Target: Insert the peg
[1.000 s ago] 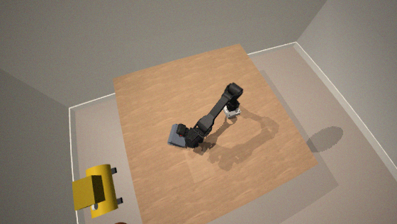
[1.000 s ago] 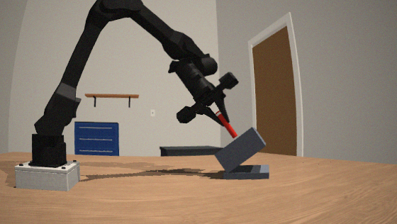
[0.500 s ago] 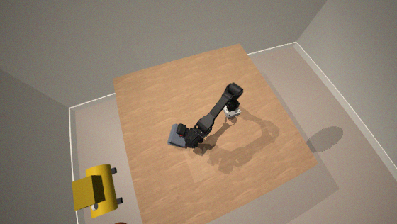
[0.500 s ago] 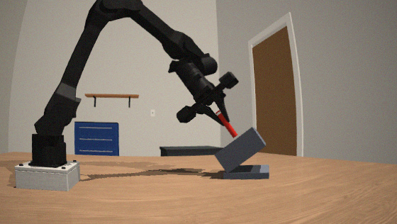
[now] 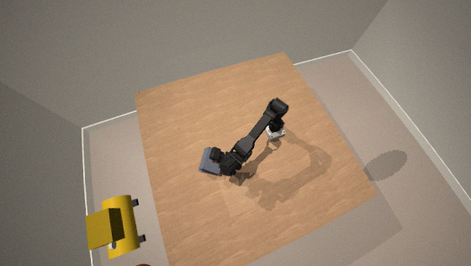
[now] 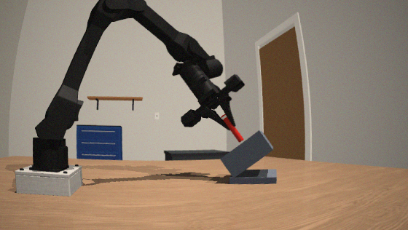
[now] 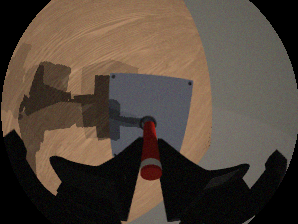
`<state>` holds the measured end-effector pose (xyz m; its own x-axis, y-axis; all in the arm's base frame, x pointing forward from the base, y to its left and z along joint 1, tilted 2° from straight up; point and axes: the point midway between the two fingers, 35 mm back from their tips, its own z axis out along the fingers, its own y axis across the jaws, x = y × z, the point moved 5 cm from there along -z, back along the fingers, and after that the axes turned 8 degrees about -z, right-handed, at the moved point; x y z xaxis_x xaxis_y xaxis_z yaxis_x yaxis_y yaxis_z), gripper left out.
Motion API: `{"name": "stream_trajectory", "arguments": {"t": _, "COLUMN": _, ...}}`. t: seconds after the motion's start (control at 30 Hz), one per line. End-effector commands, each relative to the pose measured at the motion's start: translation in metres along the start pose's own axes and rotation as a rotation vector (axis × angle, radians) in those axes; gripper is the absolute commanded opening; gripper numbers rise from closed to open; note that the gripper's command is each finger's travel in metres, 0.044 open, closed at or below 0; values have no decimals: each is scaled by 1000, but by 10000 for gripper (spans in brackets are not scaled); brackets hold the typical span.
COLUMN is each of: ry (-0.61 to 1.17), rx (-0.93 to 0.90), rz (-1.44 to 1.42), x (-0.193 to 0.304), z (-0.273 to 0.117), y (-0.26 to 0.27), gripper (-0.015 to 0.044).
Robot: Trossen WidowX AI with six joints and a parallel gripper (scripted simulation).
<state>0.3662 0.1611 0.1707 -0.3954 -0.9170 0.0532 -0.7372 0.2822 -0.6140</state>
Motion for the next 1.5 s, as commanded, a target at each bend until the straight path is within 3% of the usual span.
{"name": "stream_trajectory", "arguments": {"t": 0.0, "ry": 3, "rx": -1, "rz": 2, "x": 1, "z": 3, "y": 1, "gripper": 0}}
{"name": "stream_trajectory", "arguments": {"t": 1.47, "ry": 3, "rx": 0, "rz": 2, "x": 0, "z": 19, "y": 0, "gripper": 0}}
